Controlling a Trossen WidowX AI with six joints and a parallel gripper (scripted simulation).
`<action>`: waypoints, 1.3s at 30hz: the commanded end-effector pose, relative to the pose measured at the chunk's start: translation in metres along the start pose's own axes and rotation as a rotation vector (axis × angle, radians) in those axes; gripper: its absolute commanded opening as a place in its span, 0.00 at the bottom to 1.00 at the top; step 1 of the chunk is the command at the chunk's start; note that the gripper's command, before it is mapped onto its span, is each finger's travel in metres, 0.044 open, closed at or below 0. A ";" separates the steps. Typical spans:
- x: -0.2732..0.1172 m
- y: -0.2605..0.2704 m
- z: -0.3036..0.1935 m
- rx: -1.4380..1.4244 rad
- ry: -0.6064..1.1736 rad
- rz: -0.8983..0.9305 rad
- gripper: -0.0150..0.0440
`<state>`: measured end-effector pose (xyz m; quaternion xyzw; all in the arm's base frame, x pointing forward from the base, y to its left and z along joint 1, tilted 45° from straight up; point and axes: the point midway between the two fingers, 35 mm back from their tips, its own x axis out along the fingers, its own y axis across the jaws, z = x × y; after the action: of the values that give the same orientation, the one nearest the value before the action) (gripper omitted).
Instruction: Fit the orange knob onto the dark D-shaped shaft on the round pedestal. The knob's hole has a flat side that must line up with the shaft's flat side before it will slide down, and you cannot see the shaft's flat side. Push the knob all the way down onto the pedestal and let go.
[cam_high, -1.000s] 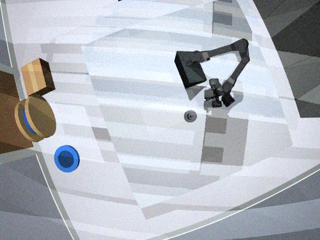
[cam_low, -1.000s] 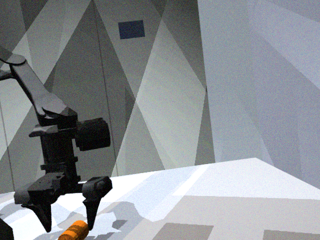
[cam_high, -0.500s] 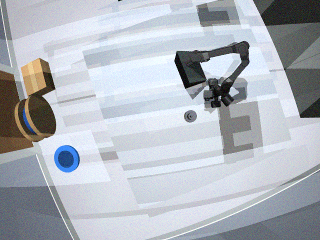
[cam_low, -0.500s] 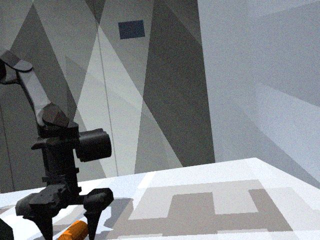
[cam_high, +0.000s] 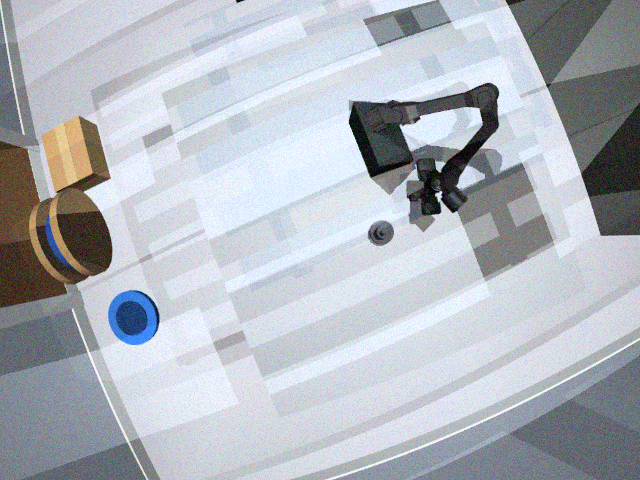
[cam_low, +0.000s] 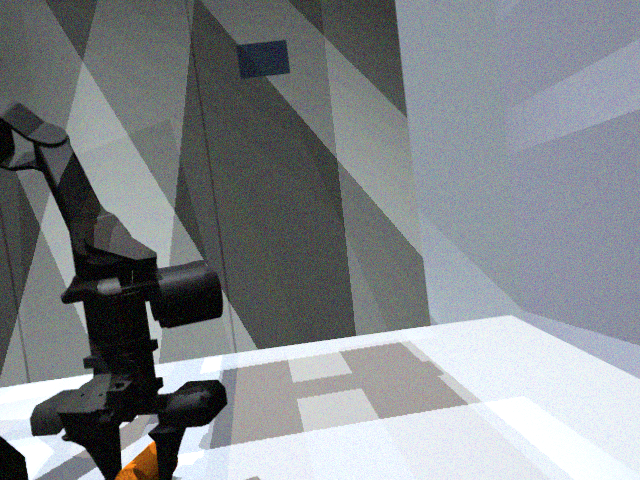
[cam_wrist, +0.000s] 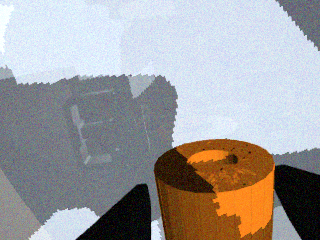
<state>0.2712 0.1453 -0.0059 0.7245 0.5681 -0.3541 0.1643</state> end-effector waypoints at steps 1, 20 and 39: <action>0.000 0.000 0.001 0.003 -0.004 0.004 0.66; -0.001 0.001 -0.001 0.001 -0.035 0.003 0.56; -0.013 0.000 -0.019 -0.001 -0.345 0.002 0.56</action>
<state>0.2753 0.1473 0.0117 0.6670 0.5392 -0.4532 0.2428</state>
